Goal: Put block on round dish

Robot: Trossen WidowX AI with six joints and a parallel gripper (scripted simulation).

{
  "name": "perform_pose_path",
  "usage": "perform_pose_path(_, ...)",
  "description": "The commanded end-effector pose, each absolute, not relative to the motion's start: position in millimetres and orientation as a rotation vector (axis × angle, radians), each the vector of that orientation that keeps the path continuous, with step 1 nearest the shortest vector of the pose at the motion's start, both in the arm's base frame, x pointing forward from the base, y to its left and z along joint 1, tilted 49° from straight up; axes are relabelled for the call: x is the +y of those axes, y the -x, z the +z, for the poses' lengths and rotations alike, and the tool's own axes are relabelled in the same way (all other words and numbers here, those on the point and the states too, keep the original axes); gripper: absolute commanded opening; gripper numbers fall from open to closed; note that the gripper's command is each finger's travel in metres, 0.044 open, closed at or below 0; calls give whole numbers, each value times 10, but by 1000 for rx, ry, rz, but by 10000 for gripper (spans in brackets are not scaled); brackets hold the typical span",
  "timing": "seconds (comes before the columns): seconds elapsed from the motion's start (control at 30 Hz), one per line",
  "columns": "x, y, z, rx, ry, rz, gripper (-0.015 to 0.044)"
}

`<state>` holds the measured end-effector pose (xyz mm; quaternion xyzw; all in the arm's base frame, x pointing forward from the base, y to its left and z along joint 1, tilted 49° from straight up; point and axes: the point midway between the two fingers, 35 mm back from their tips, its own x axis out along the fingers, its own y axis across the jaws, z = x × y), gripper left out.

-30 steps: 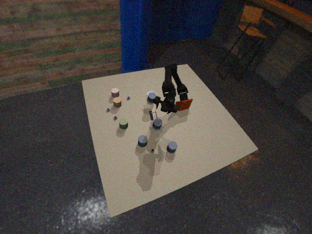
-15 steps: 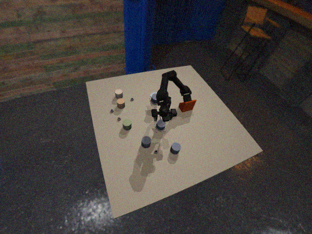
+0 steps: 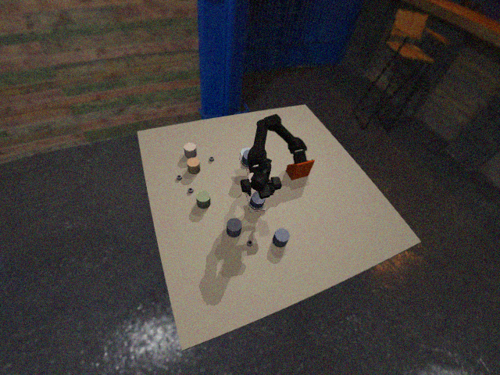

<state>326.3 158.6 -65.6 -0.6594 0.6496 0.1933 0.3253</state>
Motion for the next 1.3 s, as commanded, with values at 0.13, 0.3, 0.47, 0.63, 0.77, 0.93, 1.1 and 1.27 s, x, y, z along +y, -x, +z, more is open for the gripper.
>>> perform_pose_path(0.13,1485,-3273,-744,1706,1738,508,440)
perform_pose_path(0.3,1426,-3283,-799,1706,1738,507,440)
perform_pose_path(0.47,1366,-3291,-854,1706,1739,507,440)
perform_pose_path(0.63,1305,-3297,-907,1706,1739,506,440)
perform_pose_path(0.77,1257,-3301,-949,1706,1739,506,440)
perform_pose_path(0.93,1195,-3303,-1001,1706,1740,505,440)
perform_pose_path(1.1,1133,-3304,-1051,1707,1740,504,440)
perform_pose_path(1.27,1115,-3304,-1065,1707,1740,504,387)
